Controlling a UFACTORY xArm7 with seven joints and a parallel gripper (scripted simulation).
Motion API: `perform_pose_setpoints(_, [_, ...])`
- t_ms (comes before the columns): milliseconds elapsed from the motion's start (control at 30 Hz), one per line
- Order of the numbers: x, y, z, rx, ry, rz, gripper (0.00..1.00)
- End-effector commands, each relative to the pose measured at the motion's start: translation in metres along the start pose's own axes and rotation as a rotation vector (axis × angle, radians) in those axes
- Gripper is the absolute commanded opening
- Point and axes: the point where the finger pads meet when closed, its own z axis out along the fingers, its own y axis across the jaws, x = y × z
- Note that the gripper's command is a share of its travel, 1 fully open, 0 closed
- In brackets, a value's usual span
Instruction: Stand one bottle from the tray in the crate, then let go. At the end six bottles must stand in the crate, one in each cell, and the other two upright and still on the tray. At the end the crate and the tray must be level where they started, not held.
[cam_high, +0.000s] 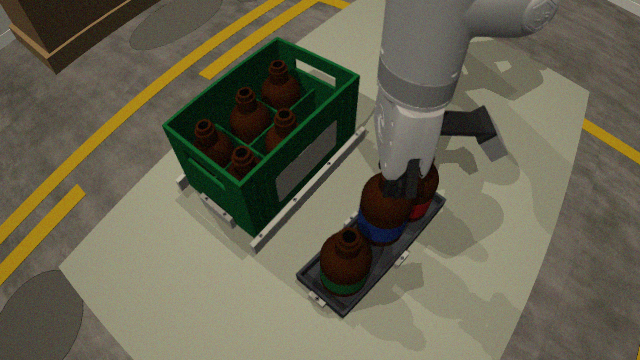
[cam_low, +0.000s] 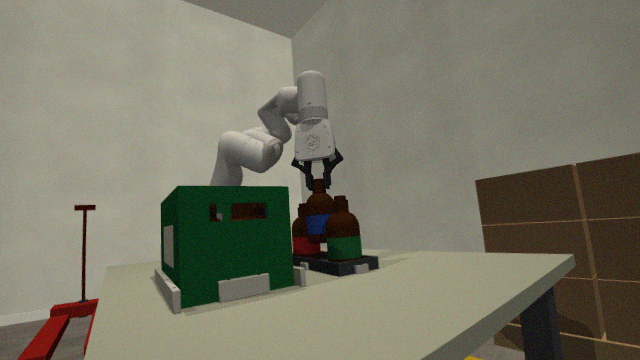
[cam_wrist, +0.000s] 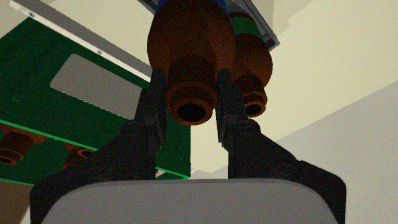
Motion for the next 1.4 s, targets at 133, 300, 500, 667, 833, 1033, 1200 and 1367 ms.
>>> perform_pose_setpoints(133, [0.000,0.001,-0.013,-0.003,-0.001,-0.001,0.00])
perform_pose_setpoints(300, [0.000,0.001,-0.016,-0.003,-0.001,-0.001,0.00])
perform_pose_setpoints(500, [0.000,0.001,-0.022,-0.003,-0.001,-0.001,0.00])
perform_pose_setpoints(667, [0.000,0.001,-0.026,-0.003,-0.001,-0.001,0.00])
perform_pose_setpoints(833, [0.000,0.001,-0.028,-0.003,-0.001,-0.001,0.00])
perform_pose_setpoints(1033, [0.000,0.001,-0.029,-0.003,-0.001,-0.001,0.00])
perform_pose_setpoints(1200, [0.000,0.001,-0.029,-0.003,-0.001,-0.001,0.00])
perform_pose_setpoints(1367, [0.000,0.001,-0.029,-0.003,-0.001,-0.001,0.00])
